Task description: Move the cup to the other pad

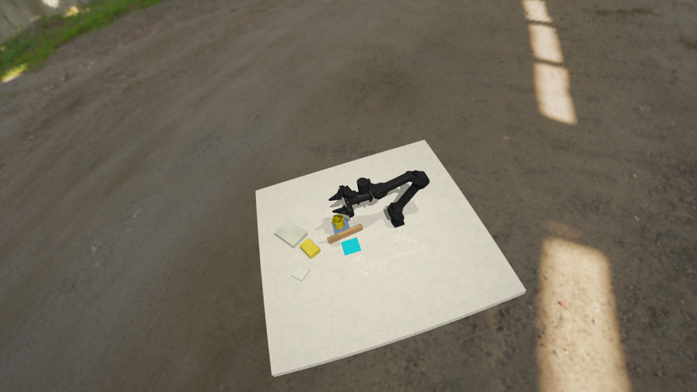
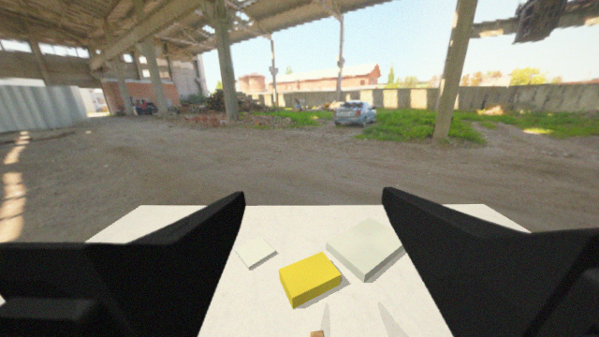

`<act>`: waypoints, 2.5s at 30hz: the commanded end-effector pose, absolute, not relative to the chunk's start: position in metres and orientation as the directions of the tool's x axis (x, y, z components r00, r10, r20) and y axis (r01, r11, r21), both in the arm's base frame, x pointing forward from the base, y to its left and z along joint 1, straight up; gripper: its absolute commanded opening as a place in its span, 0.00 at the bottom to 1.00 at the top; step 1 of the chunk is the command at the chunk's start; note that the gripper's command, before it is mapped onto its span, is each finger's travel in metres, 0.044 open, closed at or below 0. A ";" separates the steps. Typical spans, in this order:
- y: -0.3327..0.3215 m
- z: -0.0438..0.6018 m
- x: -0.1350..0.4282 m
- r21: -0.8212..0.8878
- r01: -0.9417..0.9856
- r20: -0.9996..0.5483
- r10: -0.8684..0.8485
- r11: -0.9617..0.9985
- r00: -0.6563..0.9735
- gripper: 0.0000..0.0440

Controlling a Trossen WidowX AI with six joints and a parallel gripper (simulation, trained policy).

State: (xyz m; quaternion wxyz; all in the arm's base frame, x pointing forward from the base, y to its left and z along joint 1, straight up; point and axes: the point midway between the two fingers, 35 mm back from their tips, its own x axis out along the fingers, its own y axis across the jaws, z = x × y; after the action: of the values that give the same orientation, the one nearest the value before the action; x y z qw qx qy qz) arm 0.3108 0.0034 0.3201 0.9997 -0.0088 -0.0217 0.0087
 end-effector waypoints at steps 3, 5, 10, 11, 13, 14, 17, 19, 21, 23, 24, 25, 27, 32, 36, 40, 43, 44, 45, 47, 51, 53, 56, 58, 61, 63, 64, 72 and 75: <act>0.001 0.319 0.312 -0.012 -0.003 0.025 0.004 1.000 1.000 0.73; 0.001 0.317 0.313 -0.006 0.004 0.009 -0.004 1.000 1.000 0.61; 0.001 0.312 0.316 0.010 0.015 -0.043 -0.014 1.000 0.999 0.31; 0.001 0.311 0.317 0.013 0.016 -0.056 -0.015 1.000 0.998 0.25; 0.002 0.308 0.319 0.020 0.017 -0.083 -0.015 1.000 0.996 0.17; 0.003 0.306 0.320 0.025 0.015 -0.097 -0.013 1.000 0.995 0.17; 0.007 0.303 0.323 0.040 0.007 -0.135 -0.002 0.999 0.991 0.20; 0.010 0.301 0.326 0.050 0.002 -0.160 0.006 0.999 0.987 0.23; 0.012 0.299 0.328 0.061 -0.001 -0.185 0.013 0.998 0.983 0.25; 0.014 0.297 0.330 0.072 -0.004 -0.211 0.019 0.997 0.977 0.28; 0.016 0.296 0.331 0.077 -0.004 -0.224 0.022 0.997 0.974 0.28; 0.017 0.295 0.332 0.082 -0.005 -0.237 0.024 0.997 0.971 0.29; 0.019 0.293 0.334 0.093 -0.005 -0.263 0.029 0.996 0.964 0.30; 0.024 0.287 0.339 0.119 0.001 -0.329 0.039 0.993 0.944 0.32; 0.028 0.282 0.342 0.138 0.010 -0.382 0.044 0.990 0.923 0.32; 0.031 0.278 0.345 0.155 0.022 -0.435 0.048 0.988 0.899 0.32; 0.033 0.274 0.347 0.165 0.033 -0.474 0.050 0.986 0.879 0.31; 0.034 0.273 0.348 0.168 0.037 -0.487 0.050 0.985 0.872 0.31; 0.035 0.272 0.348 0.170 0.041 -0.500 0.050 0.985 0.865 0.31; 0.036 0.269 0.349 0.174 0.050 -0.526 0.050 0.983 0.849 0.30; 0.038 0.264 0.351 0.179 0.067 -0.577 0.049 0.982 0.816 0.28; 0.039 0.261 0.352 0.179 0.076 -0.602 0.048 0.981 0.797 0.28; 0.040 0.257 0.353 0.176 0.089 -0.638 0.045 0.980 0.769 0.26; 0.040 0.254 0.354 0.172 0.097 -0.662 0.042 0.980 0.748 0.25; 0.040 0.249 0.355 0.164 0.109 -0.697 0.037 0.980 0.716 0.24; 0.040 0.246 0.355 0.157 0.116 -0.719 0.033 0.981 0.694 0.24; 0.040 0.244 0.355 0.153 0.120 -0.730 0.031 0.981 0.683 0.24; 0.036 0.232 0.355 0.113 0.143 -0.808 0.007 0.983 0.589 0.28; 0.034 0.228 0.355 0.096 0.148 -0.834 -0.002 0.984 0.551 0.28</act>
State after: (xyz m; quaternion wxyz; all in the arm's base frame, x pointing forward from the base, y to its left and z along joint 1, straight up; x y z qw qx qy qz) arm 0.3532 0.0359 0.2304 0.8846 0.0838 0.4572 -0.0377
